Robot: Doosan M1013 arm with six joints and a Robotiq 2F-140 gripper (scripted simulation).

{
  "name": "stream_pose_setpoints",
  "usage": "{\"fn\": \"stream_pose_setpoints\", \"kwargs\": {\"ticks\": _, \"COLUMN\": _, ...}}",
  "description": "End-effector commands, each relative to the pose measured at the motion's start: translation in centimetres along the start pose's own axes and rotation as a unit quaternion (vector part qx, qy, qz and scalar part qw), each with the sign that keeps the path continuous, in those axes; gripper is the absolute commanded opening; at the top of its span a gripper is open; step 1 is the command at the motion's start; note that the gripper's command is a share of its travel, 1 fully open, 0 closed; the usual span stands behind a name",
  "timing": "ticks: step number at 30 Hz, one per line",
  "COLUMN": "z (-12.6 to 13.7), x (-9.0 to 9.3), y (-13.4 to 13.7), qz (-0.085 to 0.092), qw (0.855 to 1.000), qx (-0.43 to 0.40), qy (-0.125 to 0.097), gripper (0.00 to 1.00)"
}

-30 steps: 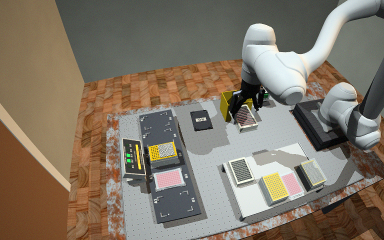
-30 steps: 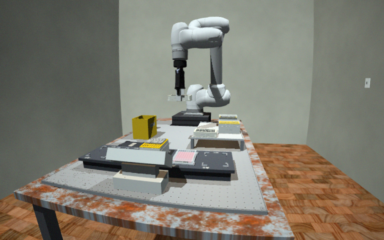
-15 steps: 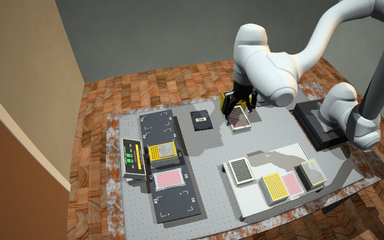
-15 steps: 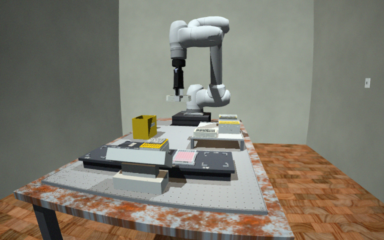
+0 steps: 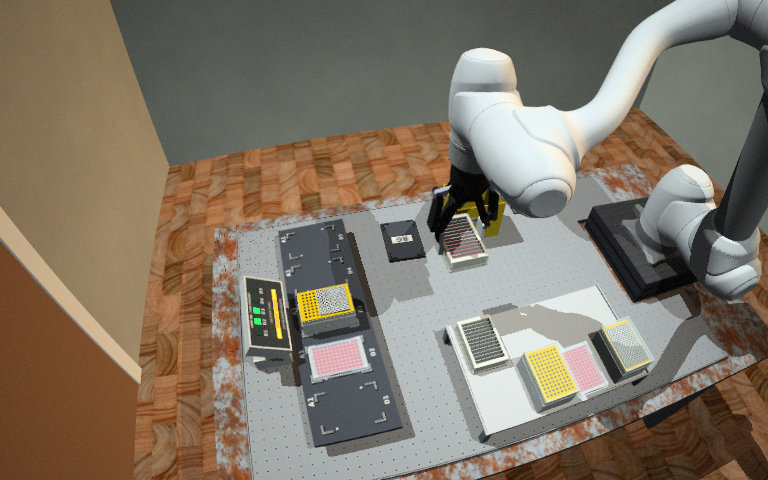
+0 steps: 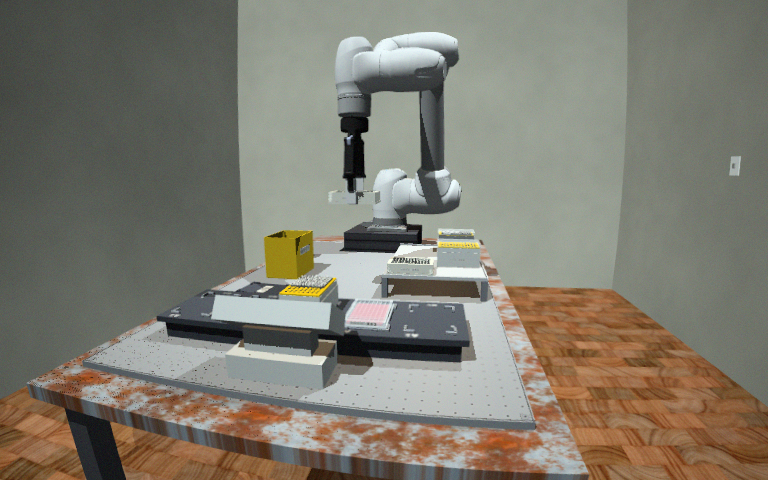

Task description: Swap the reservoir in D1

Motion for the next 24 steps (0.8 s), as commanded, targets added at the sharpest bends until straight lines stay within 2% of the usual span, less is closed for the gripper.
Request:
{"fn": "stream_pose_setpoints", "kwargs": {"ticks": 1, "z": 0.0, "x": 0.0, "y": -0.2, "qz": 0.0, "qw": 1.0, "qx": 0.0, "qy": 0.0, "gripper": 0.0}}
{"fn": "stream_pose_setpoints", "kwargs": {"ticks": 24, "z": 0.8, "x": 0.0, "y": -5.1, "qz": 0.0, "qw": 1.0, "qx": 0.0, "qy": 0.0, "gripper": 0.0}}
Point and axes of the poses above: the point where the finger pads meet when closed, its own x axis out along the fingers, its own y axis across the jaws, z = x × y, the point moved 4 cm from there along -x, back along the fingers, and after that the axes turned 10 degrees about x, right-handed, at the moved point
